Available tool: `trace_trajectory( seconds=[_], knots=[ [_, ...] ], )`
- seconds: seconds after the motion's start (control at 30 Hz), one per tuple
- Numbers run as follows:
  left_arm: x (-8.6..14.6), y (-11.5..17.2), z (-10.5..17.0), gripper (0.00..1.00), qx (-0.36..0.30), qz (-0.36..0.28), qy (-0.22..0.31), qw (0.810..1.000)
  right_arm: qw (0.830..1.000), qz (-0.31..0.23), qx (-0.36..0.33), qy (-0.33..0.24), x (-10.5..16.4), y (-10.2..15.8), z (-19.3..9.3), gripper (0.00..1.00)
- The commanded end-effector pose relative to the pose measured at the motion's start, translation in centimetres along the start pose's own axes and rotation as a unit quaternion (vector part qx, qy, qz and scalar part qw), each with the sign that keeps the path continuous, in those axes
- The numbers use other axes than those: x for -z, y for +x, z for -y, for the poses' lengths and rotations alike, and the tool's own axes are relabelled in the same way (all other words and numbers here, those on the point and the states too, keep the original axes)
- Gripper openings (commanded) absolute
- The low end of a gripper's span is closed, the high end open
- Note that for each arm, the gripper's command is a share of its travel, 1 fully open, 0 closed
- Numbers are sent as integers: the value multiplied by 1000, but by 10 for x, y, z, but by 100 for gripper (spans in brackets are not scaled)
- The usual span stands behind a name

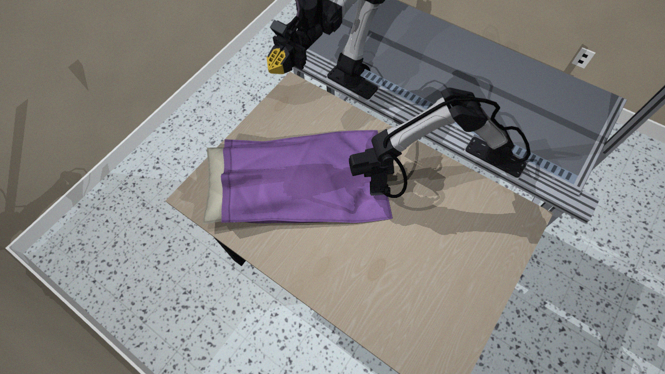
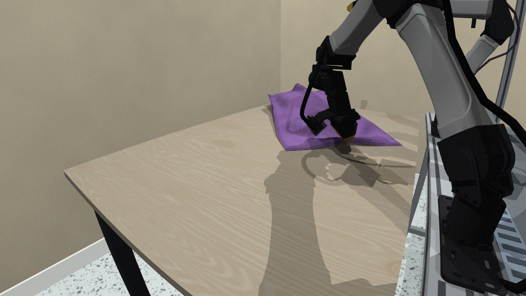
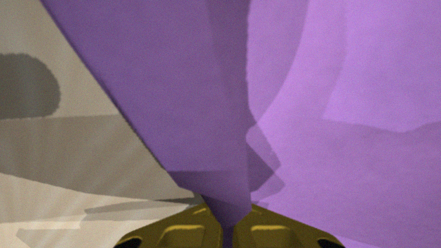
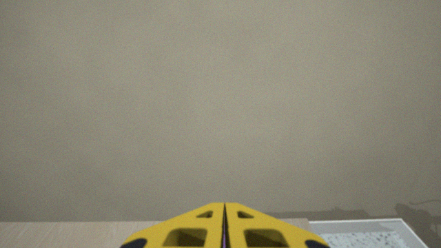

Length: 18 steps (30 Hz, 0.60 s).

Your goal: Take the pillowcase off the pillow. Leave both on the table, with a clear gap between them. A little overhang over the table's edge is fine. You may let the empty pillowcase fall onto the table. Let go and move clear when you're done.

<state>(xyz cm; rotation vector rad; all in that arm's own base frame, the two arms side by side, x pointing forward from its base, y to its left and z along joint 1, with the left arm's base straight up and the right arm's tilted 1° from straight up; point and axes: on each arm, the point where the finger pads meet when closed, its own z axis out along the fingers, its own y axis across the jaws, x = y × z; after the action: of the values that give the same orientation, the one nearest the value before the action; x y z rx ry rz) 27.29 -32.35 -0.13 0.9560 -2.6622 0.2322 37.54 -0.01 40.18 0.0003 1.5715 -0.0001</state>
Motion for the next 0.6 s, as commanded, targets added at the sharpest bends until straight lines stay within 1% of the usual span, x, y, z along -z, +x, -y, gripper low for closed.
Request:
trace_trajectory(
  seconds=[0.0,0.03,0.07,0.13,0.17,0.2,0.23,0.27,0.33,0.37,0.43,0.5,0.53,0.57],
  knots=[
    [-4,-7,-5,0,13,5,-22,1000,1000,-13,5,-10,-2,6,-5,3],
    [-4,-7,-8,0,14,4,-25,1000,1000,-13,5,-10,-2,6,-5,3],
    [15,-1,0,0,7,7,-1,1000,1000,-13,5,-10,-2,6,-5,3],
    [28,3,4,0,2,9,13,1000,1000,-13,5,-10,-2,6,-5,3],
    [30,3,5,0,2,8,16,1000,1000,-13,5,-10,-2,6,-5,3],
    [31,3,5,0,2,8,16,1000,1000,-13,5,-10,-2,6,-5,3],
    [26,2,3,0,4,7,9,1000,1000,-13,5,-10,-2,6,-5,3],
    [33,5,6,0,1,5,18,1000,1000,-13,5,-10,-2,6,-5,3],
    [24,4,1,0,4,3,5,1000,1000,-13,5,-10,-2,6,-5,3],
    [37,10,7,0,-3,-1,22,1000,1000,-13,5,-10,-2,6,-5,3],
    [38,10,8,0,-3,-1,21,1000,1000,-13,5,-10,-2,6,-5,3],
    [38,10,8,0,-3,-1,21,1000,1000,-13,5,-10,-2,6,-5,3],
    [24,8,-1,0,2,-5,0,1000,1000,-13,5,-10,-2,6,-5,3],
    [30,8,3,0,1,-4,9,1000,1000,-13,5,-10,-2,6,-5,3]
  ],
)
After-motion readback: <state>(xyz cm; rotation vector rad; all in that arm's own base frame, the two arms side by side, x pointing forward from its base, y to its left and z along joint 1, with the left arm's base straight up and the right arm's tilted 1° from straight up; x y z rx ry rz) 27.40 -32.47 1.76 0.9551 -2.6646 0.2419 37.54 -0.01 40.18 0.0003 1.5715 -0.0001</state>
